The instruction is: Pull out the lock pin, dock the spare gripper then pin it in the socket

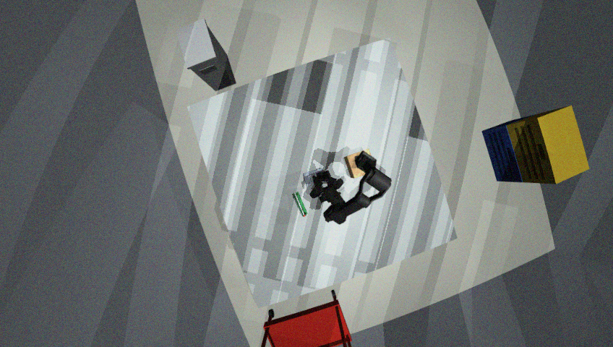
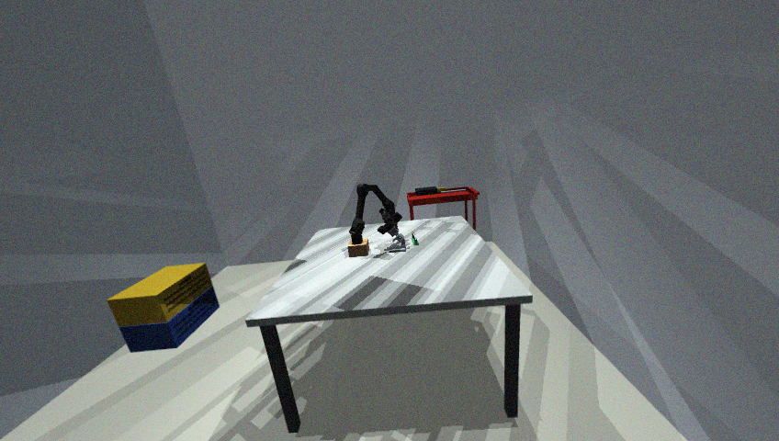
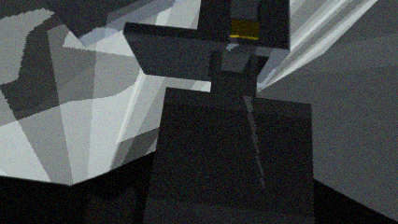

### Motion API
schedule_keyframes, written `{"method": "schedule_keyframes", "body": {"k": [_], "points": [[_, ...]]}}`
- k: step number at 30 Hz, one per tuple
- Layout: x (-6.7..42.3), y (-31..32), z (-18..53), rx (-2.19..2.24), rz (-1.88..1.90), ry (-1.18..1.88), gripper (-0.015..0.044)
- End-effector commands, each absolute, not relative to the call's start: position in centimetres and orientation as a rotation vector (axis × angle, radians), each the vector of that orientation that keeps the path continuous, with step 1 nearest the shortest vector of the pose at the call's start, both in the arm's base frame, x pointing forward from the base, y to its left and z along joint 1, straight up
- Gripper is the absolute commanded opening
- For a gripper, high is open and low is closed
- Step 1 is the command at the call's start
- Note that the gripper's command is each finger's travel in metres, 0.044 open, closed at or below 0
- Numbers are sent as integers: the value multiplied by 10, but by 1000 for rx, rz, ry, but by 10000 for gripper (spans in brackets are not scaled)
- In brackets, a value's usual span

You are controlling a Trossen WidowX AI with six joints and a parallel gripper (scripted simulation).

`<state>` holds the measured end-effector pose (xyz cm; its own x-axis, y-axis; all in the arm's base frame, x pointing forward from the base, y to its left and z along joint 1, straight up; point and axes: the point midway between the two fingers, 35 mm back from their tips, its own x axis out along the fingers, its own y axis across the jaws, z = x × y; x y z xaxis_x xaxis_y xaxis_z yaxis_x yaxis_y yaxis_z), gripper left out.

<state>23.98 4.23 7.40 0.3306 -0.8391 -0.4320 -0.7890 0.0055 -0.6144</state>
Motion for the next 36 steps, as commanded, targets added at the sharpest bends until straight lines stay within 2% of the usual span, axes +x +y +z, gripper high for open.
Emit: {"method": "schedule_keyframes", "body": {"k": [1,32,36], "points": [[244,42,71,-1787,-82,1447,0],[254,43,55,-1778,-75,1456,0],[254,43,55,-1778,-75,1456,105]]}}
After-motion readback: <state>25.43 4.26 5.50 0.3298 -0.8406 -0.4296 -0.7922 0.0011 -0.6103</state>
